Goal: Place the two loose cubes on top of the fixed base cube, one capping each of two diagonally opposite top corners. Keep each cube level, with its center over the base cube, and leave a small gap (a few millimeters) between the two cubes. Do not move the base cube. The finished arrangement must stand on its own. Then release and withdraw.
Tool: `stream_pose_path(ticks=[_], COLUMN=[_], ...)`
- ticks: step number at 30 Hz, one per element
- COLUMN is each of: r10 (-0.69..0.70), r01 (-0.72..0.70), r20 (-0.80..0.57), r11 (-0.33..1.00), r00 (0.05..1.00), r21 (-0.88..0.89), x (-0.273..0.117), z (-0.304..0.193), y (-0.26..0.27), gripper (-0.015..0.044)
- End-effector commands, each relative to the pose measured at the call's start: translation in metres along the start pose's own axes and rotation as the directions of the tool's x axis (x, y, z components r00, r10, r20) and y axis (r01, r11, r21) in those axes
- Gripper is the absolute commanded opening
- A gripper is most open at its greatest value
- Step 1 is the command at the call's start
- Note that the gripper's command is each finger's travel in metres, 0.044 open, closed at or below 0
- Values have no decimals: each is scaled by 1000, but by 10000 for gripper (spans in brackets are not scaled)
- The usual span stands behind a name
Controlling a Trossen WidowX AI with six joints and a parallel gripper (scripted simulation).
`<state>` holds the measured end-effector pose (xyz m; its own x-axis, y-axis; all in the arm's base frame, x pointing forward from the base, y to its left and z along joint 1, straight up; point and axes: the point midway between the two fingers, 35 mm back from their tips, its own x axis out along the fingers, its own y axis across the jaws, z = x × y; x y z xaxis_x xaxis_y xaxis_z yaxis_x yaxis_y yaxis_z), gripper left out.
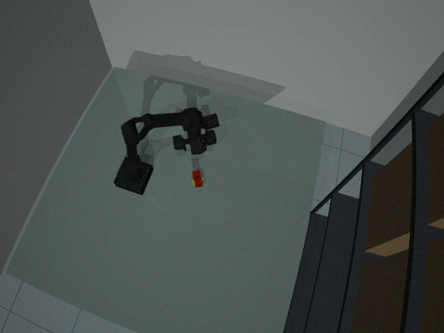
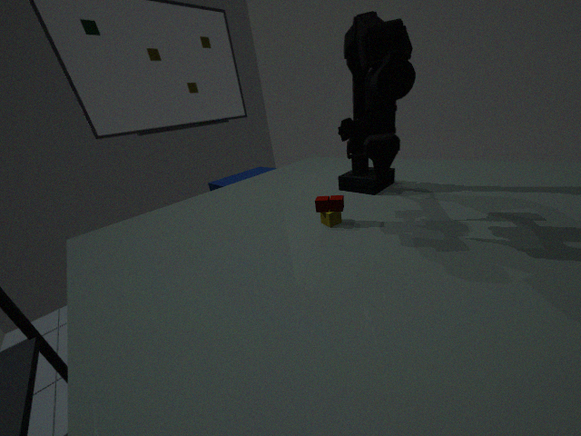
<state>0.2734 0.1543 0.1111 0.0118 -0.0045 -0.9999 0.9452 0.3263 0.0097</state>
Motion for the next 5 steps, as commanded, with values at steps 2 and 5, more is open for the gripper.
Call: stream_pose_path(ticks=[2,5], r10=[3,3], r01=[-3,-3], r20=[-4,-4], r11=[1000,1000], r00=[1000,1000], r21=[3,3], x=[-2,-2], z=[-4,-4], y=[1,1], gripper=[400,400])
